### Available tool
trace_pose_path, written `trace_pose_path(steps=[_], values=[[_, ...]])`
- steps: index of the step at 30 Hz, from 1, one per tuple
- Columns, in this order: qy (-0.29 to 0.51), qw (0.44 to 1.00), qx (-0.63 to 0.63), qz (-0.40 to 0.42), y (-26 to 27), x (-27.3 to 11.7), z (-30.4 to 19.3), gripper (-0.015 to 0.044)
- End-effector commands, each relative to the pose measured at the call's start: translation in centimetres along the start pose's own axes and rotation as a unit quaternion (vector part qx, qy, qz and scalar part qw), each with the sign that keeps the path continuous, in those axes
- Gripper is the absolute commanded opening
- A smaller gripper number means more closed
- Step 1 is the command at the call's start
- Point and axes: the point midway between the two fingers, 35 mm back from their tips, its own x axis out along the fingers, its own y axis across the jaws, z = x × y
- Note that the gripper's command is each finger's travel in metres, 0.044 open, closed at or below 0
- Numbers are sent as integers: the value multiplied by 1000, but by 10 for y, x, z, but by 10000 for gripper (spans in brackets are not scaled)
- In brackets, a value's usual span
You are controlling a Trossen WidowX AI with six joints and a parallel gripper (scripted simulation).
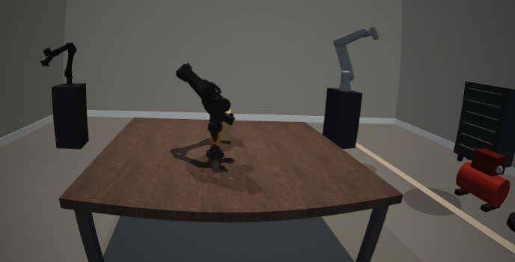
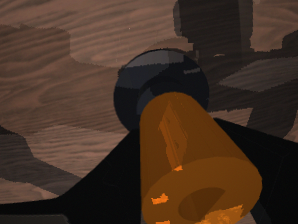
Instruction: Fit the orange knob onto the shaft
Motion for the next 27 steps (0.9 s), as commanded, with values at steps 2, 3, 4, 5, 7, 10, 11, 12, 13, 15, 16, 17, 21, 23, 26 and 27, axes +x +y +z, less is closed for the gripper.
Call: trace_pose_path(steps=[2, 3, 4, 5, 7, 10, 11, 12, 13, 15, 16, 17, 21, 23, 26, 27], values=[[-1, 1000, -4, 0, 1, 2, 1, 0], [-1, 1000, -4, 0, 1, 2, 1, 0], [-1, 1000, -4, 0, 2, 2, 1, 0], [-1, 1000, -4, 0, 2, 3, 1, 0], [-1, 1000, -4, 0, 2, 4, 0, 0], [-1, 1000, -4, 0, 2, 3, 0, 0], [-1, 1000, -4, 0, 2, 3, 0, 0], [-1, 1000, -4, 0, 2, 3, 0, 0], [-1, 1000, -4, 0, 2, 2, 0, 0], [-1, 1000, -4, 0, 1, 0, 0, 0], [-1, 1000, -4, 0, 1, -1, 0, 0], [-1, 1000, -4, 0, 1, -1, -1, 0], [-1, 1000, -31, 0, 0, -2, -1, 0], [-1, 998, -67, 0, 0, -2, -1, 0], [-1, 994, -109, 0, -3, -2, -1, 0], [-1, 994, -109, 0, -3, -2, 0, 0]])
